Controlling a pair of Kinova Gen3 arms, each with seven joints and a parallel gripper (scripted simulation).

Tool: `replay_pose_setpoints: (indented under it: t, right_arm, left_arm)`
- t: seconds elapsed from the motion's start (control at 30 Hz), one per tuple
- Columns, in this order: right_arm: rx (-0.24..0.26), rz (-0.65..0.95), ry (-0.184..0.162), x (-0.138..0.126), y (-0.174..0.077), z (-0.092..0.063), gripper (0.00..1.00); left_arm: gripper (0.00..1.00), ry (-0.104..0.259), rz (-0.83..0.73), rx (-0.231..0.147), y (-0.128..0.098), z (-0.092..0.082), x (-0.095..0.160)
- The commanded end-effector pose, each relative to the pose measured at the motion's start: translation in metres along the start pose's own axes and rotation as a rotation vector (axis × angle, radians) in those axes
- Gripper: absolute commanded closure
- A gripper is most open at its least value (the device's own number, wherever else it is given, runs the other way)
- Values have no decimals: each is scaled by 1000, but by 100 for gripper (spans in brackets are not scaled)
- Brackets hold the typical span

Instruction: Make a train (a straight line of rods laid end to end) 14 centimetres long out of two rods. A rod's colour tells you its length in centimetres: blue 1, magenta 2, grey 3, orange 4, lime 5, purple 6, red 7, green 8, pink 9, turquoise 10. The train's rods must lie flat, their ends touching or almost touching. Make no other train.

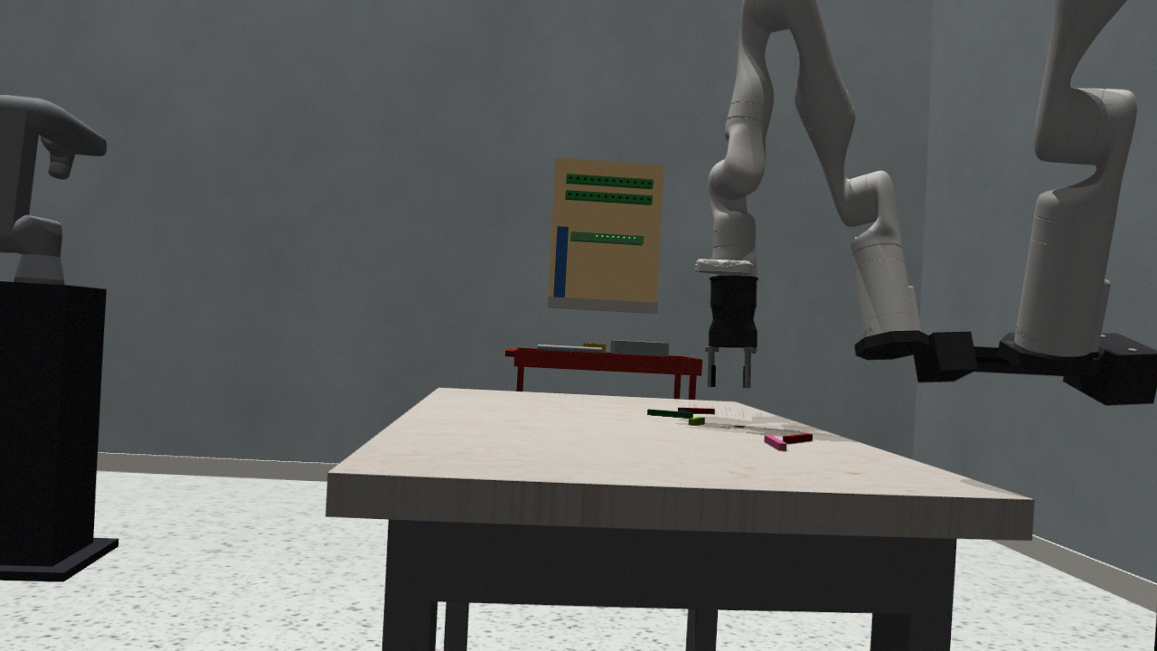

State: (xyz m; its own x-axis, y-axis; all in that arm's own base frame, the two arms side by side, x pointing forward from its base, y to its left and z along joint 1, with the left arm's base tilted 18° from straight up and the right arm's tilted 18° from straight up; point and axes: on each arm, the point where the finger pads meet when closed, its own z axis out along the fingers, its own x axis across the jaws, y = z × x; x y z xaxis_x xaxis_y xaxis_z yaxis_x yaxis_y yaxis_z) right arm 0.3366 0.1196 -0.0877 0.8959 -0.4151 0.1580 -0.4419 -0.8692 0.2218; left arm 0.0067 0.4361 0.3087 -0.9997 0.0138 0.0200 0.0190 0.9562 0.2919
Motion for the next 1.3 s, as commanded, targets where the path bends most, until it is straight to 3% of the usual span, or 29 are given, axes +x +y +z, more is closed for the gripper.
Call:
replay_pose_setpoints:
  t: [0.0,0.27,0.5,0.57,0.63,1.27]
  right_arm:
    - [3,-82,-12,-7,-10,0,0]
    - [9,-465,-44,-38,-39,-2,0]
    - [13,-784,-58,-60,-58,-6,0]
    - [13,-784,-58,-60,-58,-6,0]
    - [13,-915,-59,-68,-65,-7,0]
    - [-12,-1700,-24,-96,-107,-24,0]
  left_arm:
    - [0,-4,2,-1,1,0,-1]
    - [0,-4,2,-1,1,0,-1]
    - [0,-4,2,-1,1,0,-1]
    - [0,-4,2,-1,1,0,-1]
    - [0,-4,2,-1,1,0,-1]
    - [0,-4,2,-1,1,0,-1]
